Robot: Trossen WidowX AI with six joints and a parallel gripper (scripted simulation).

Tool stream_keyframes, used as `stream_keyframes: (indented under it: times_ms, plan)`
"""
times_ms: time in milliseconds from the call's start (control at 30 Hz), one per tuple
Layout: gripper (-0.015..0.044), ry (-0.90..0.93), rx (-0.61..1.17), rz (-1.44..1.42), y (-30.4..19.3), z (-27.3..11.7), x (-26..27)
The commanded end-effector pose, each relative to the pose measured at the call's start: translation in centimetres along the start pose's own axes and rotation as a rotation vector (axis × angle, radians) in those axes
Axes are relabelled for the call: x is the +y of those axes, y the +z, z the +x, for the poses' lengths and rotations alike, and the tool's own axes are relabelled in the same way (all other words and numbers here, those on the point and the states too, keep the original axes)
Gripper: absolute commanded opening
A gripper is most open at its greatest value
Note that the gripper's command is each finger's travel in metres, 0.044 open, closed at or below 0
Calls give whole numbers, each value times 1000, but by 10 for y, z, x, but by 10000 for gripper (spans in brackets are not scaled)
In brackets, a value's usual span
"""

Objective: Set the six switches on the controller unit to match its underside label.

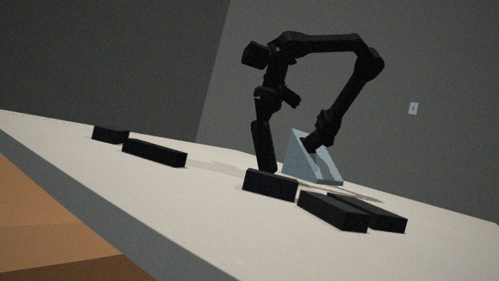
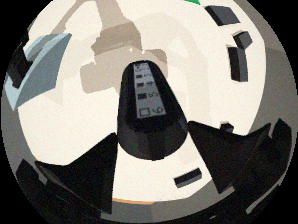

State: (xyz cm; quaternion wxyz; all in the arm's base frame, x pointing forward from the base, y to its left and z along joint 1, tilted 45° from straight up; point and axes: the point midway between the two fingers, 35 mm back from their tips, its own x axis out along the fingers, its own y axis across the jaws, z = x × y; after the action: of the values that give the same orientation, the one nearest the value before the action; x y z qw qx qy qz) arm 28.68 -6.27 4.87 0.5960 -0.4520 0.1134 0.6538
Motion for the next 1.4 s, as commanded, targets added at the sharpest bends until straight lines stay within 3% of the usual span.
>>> stream_keyframes:
  times_ms: [0, 1367]
  plan:
    - [336, 5, -23, 9, 8, 4, 1]
    - [338, 5, -25, 10, 49, 1, 1]
